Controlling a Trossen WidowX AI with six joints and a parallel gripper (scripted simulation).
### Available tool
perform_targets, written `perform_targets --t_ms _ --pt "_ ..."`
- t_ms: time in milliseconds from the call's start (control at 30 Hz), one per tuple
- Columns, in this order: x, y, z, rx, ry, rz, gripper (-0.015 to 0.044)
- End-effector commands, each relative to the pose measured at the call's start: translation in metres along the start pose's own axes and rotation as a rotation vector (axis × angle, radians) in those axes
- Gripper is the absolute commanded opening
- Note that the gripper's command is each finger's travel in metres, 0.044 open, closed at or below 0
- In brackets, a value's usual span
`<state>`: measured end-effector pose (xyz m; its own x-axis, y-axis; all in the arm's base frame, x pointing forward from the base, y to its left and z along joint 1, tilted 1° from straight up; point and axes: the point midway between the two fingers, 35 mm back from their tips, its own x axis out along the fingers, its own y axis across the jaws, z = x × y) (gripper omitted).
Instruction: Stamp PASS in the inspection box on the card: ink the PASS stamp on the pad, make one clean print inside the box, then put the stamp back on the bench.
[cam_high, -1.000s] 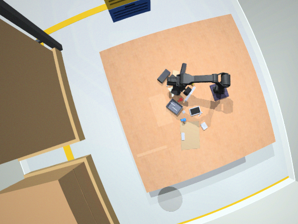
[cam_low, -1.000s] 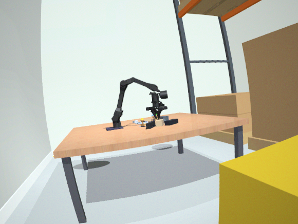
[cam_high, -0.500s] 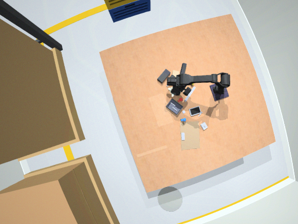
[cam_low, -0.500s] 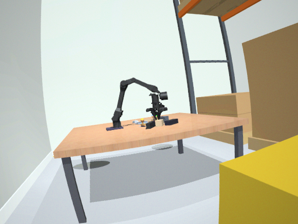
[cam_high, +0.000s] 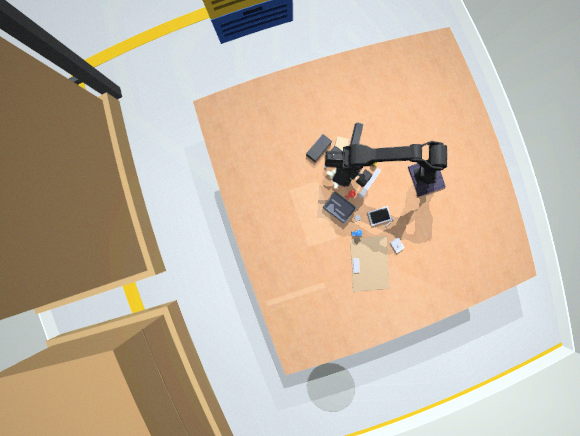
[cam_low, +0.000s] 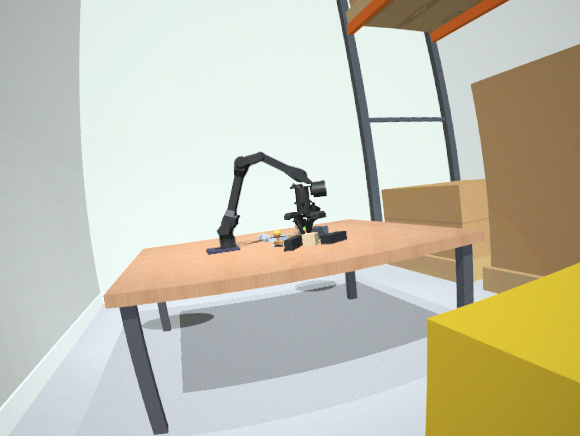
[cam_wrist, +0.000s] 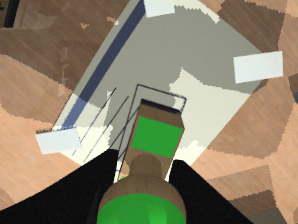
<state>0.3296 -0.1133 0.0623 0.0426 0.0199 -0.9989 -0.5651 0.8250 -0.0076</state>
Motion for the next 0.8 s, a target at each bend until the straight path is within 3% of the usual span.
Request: perform_targets --t_ms 0,767 --pt "0.0014 0.0004 0.0005 -0.004 -0.005 0.003 0.0" --pt "0.0056 0.0003 0.0004 -0.004 -0.005 0.002 0.0"
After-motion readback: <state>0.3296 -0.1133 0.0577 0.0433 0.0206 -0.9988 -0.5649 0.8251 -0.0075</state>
